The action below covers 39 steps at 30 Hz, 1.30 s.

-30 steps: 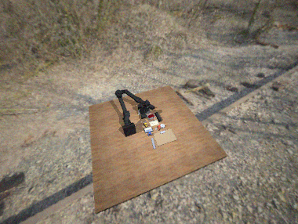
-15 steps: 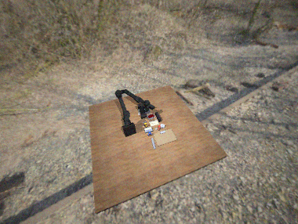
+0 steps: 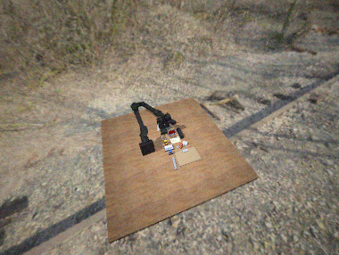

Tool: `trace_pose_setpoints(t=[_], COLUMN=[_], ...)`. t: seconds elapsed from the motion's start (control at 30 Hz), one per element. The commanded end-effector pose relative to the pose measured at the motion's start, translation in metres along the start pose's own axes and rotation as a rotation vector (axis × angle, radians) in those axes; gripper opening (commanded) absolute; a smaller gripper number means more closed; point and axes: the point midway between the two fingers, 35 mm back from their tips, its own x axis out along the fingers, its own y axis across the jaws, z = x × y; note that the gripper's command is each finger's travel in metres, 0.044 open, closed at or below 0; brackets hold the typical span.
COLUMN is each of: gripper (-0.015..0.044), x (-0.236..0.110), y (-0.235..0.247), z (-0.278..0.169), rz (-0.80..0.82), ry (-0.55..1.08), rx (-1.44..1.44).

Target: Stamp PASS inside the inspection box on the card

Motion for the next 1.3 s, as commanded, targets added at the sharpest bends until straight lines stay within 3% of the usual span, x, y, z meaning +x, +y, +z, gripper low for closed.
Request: trace_pose_setpoints(t=[0.0,1.27], gripper=[0.0,0.0], x=[-0.004,-0.022], y=[0.001,0.001], z=[0.002,0.002], rz=[0.004,0.008], ry=[-0.006,-0.003], rx=[-0.007,-0.007])
